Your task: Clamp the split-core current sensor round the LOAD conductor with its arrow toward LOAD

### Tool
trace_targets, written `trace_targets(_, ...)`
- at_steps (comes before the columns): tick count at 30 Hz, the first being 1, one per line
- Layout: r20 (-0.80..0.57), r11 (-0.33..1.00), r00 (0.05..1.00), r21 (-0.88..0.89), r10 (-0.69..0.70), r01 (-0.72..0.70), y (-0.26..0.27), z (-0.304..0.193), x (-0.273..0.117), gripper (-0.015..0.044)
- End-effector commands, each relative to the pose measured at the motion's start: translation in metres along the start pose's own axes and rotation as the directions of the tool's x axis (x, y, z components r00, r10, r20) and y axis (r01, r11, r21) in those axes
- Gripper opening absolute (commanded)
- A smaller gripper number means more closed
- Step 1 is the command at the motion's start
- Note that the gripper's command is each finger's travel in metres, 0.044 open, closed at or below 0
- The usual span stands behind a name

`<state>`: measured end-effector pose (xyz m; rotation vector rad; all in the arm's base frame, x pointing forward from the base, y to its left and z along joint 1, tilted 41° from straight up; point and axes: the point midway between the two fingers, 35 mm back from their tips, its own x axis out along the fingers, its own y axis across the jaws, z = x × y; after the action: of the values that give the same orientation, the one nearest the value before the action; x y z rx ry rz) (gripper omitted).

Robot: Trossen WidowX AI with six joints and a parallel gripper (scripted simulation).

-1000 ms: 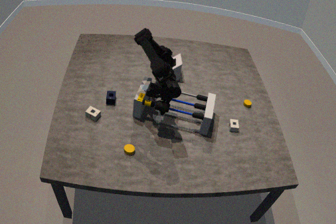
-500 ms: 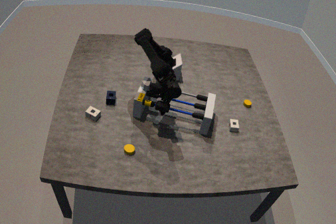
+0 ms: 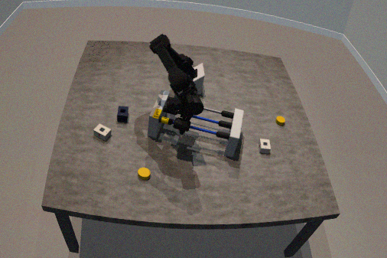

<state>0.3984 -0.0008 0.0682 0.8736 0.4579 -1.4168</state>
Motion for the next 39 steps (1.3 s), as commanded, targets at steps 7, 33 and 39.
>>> trace_targets(7, 0.000, 1.000, 1.000, 0.001, 0.000, 0.000, 0.000, 0.000, 0.000, 0.0440)
trace_targets(33, -0.003, 0.983, 0.983, 0.005, 0.186, -0.186, -0.021, 0.000, -0.103, 0.0440)
trace_targets(39, -0.003, 0.983, 0.983, 0.005, 0.186, -0.186, -0.021, 0.000, -0.103, 0.0440)
